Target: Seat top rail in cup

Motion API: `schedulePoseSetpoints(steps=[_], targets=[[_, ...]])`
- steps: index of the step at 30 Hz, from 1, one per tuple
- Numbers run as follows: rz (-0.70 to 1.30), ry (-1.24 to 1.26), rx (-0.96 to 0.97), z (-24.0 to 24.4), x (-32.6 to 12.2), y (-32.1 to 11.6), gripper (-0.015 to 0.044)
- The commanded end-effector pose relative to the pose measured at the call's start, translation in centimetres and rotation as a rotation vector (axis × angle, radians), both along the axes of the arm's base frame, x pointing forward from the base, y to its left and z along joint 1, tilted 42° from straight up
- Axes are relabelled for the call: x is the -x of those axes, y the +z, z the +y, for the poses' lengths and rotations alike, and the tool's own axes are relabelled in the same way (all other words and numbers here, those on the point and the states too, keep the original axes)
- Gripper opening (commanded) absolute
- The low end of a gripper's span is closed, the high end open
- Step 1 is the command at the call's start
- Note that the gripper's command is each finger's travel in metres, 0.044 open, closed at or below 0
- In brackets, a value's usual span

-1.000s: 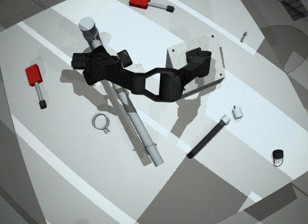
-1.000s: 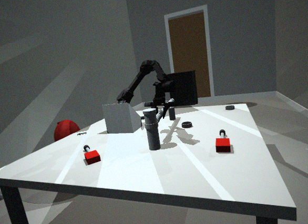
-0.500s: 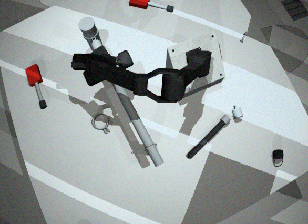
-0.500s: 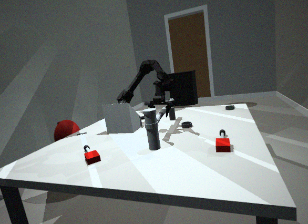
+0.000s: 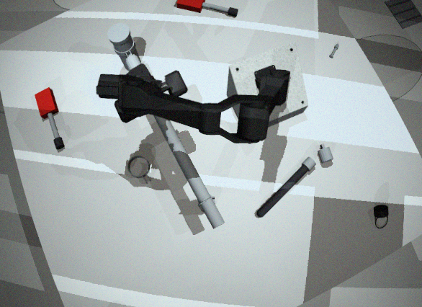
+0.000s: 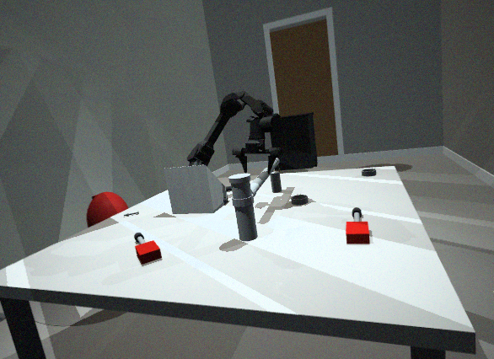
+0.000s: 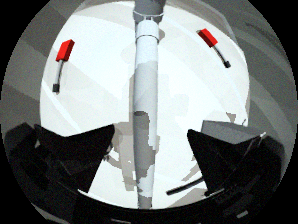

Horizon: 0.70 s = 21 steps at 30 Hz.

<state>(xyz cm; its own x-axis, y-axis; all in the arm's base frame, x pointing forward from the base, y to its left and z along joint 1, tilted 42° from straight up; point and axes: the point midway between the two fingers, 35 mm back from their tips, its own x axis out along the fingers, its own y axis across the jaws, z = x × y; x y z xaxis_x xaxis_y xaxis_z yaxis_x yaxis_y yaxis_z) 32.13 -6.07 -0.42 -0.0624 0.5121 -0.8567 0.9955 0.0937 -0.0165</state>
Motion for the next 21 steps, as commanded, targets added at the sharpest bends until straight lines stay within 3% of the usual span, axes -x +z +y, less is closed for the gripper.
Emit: schedulePoseSetpoints(steps=[1, 21], targets=[[-0.025, 0.0, 0.013, -1.53, -0.23, 2.64, 0.044], [-0.025, 0.0, 0.013, -1.63, -0.21, 2.84, 0.044]])
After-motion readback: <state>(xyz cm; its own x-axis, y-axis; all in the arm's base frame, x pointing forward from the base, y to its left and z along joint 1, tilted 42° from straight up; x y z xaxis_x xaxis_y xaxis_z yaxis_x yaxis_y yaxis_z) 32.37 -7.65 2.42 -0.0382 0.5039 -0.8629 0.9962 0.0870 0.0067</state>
